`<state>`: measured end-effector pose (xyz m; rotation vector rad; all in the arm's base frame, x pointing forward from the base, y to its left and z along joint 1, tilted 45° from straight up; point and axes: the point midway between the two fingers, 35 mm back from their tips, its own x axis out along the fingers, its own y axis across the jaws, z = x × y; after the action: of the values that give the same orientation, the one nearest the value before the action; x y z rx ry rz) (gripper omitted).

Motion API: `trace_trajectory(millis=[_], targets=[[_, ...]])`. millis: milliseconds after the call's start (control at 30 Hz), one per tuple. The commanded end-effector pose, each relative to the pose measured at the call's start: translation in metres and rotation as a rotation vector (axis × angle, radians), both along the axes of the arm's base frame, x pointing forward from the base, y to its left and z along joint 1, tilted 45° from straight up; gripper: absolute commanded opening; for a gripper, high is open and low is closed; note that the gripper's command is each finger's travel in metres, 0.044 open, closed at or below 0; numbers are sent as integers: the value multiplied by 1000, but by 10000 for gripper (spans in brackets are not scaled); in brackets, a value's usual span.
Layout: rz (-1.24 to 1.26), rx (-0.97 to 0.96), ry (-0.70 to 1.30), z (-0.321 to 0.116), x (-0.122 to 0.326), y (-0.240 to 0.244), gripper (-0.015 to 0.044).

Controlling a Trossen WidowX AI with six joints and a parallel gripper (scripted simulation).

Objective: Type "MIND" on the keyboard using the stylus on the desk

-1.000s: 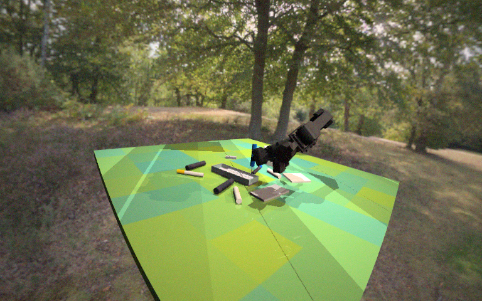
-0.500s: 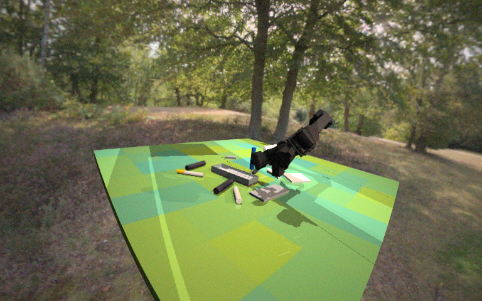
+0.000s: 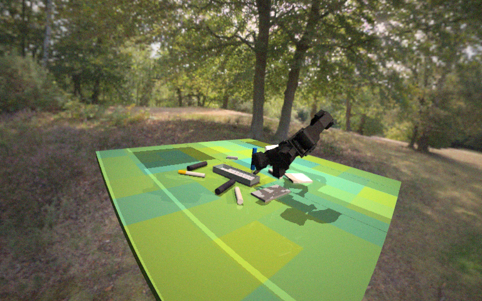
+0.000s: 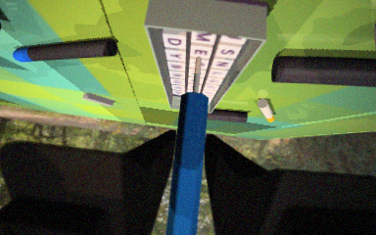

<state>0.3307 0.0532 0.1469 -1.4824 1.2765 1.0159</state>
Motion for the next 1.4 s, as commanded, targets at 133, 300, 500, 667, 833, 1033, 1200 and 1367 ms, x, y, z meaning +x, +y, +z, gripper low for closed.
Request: trace_trajectory(millis=[133, 300, 500, 667, 833, 1033, 1200, 1367], targets=[[-3, -3, -5, 0, 4, -1, 81], [-3, -3, -5, 0, 4, -1, 81], [-3, -3, -5, 0, 4, -1, 81], [-3, -3, -5, 1, 3, 0, 81], [-3, -3, -5, 1, 3, 0, 81], [-3, -3, -5, -1, 3, 2, 81], [-3, -3, -5, -4, 3, 5, 81], [-3, -3, -5, -7, 4, 8, 81]])
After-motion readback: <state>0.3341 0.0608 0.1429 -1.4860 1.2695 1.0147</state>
